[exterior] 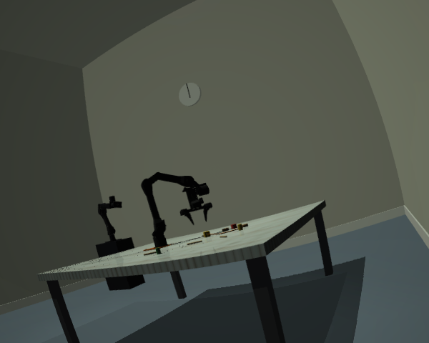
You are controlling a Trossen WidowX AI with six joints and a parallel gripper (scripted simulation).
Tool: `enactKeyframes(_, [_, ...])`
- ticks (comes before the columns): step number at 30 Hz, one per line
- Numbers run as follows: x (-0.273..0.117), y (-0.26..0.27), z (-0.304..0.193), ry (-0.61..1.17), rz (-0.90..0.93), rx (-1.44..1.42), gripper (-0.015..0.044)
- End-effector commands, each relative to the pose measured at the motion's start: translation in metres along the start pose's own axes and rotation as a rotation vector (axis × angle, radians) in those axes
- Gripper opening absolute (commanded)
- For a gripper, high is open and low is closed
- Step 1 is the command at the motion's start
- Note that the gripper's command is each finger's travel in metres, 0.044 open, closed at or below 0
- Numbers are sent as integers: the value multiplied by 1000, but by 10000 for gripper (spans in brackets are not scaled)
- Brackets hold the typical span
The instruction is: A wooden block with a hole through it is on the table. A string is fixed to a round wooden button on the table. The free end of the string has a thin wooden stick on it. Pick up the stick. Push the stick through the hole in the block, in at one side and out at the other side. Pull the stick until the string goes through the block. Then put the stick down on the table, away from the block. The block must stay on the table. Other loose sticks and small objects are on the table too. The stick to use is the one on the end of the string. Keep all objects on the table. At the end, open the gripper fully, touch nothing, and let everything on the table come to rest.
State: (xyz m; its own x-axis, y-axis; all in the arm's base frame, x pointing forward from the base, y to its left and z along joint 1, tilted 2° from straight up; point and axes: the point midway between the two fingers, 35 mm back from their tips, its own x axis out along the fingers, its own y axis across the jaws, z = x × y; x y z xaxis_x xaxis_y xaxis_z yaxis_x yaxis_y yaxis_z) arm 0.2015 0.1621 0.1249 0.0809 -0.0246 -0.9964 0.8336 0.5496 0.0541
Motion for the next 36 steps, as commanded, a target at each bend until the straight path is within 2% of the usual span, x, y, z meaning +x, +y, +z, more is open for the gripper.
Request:
enactKeyframes(1, [-22, 1, 2, 1, 4, 0, 440])
enactKeyframes(36, [-21, 2, 2, 1, 8, 3, 440])
